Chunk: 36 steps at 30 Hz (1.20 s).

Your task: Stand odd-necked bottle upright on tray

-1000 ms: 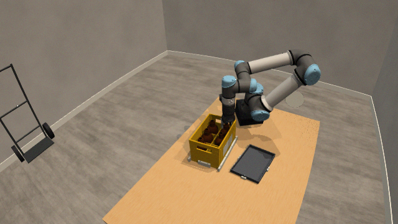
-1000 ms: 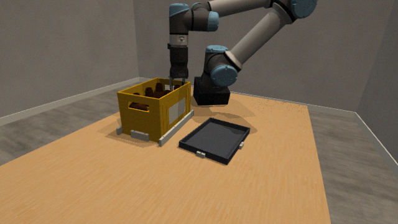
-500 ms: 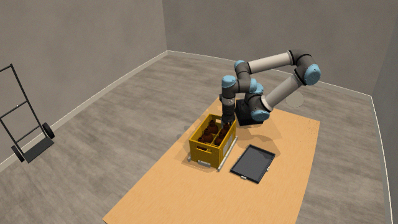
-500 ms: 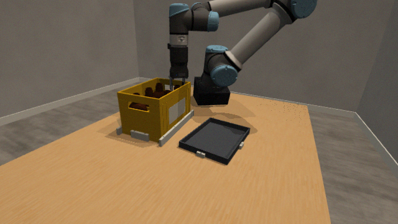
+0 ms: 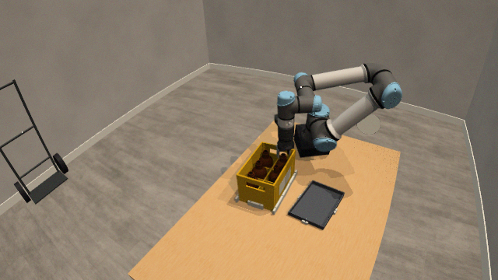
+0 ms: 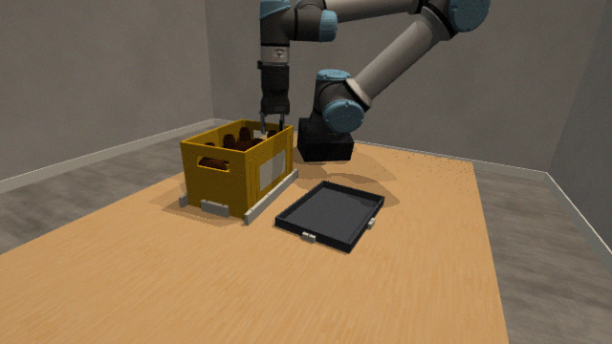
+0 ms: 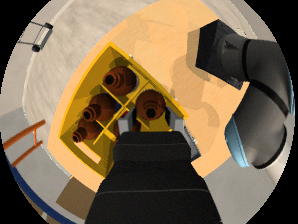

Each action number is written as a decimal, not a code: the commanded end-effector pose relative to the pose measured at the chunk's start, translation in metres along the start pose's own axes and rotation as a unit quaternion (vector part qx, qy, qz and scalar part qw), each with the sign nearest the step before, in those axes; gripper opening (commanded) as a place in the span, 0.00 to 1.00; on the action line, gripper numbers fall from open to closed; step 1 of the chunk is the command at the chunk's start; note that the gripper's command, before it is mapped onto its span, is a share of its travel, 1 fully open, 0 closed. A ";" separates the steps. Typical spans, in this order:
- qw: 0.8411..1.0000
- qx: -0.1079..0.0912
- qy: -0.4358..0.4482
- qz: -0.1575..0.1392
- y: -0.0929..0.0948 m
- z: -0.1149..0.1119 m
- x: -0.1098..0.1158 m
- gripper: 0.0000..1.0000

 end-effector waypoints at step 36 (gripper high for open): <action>1.000 0.000 0.000 0.000 -0.066 0.000 0.000 0.00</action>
Point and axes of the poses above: the point where the finger pads meet when closed, its own y axis out along the fingers, its own z axis across the jaws, x = y × z, the point moved 2 cm from there along -y, back along the fingers, and after that the axes turned 3 degrees about y, right-handed, at the moved point
